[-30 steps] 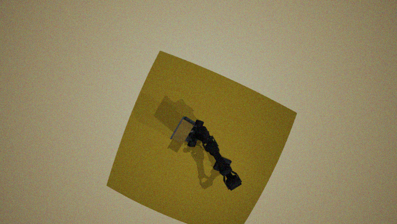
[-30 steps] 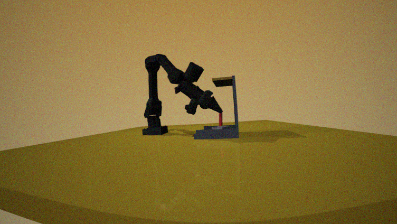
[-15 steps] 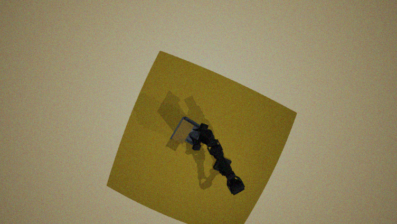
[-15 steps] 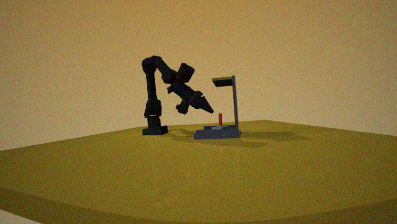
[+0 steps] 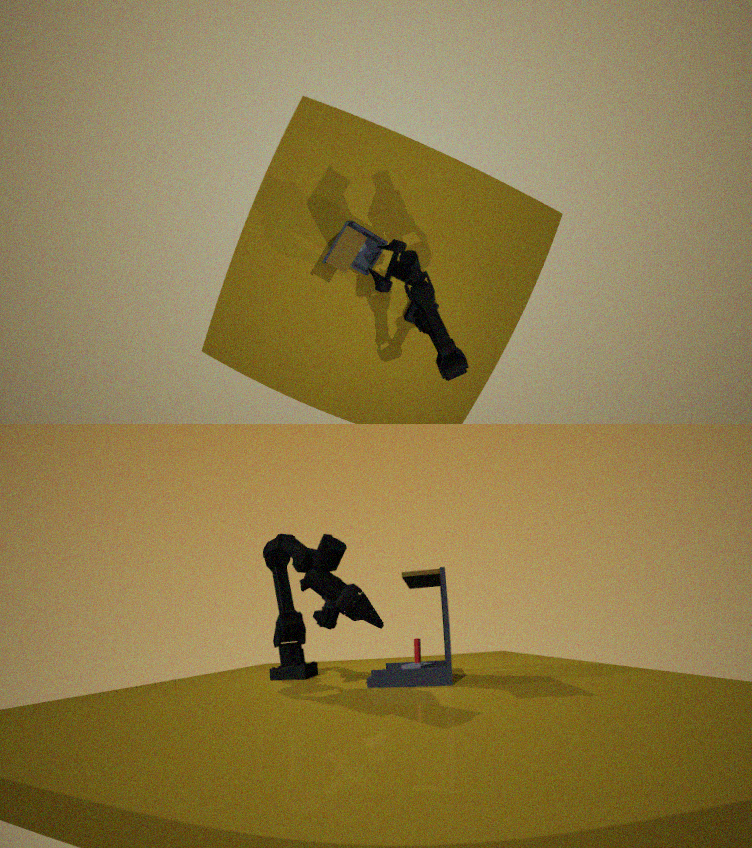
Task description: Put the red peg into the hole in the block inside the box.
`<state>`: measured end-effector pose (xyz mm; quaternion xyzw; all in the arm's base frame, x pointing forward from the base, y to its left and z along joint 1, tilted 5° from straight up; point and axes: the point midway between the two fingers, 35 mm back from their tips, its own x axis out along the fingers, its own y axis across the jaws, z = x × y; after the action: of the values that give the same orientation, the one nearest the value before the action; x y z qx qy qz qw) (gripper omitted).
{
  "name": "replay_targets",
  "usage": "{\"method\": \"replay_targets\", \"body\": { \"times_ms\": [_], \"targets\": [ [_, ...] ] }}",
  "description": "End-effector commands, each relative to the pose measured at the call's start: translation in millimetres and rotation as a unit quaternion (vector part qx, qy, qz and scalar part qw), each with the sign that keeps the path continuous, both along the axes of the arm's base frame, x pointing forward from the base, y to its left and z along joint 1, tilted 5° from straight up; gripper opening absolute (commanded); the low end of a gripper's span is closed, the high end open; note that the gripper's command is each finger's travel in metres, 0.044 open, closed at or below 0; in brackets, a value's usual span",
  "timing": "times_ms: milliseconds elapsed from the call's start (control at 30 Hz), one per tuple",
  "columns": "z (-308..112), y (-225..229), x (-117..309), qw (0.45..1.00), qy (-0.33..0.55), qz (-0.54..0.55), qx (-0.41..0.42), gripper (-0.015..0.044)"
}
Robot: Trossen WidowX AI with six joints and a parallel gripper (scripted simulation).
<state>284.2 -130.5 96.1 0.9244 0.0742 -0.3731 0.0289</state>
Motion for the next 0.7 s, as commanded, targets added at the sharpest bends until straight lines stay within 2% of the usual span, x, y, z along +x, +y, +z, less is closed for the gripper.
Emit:
{"method": "replay_targets", "body": {
  "times_ms": [0, 200, 667],
  "targets": [
    [8, 3, -15, 1.0, 0.001, 0.003, 0.001, 0.044],
    [19, 6, -32, 1.0, 0.001, 0.002, 0.002, 0.044],
    [19, 7, -32, 1.0, 0.001, 0.002, 0.002, 0.044]
  ]
}}
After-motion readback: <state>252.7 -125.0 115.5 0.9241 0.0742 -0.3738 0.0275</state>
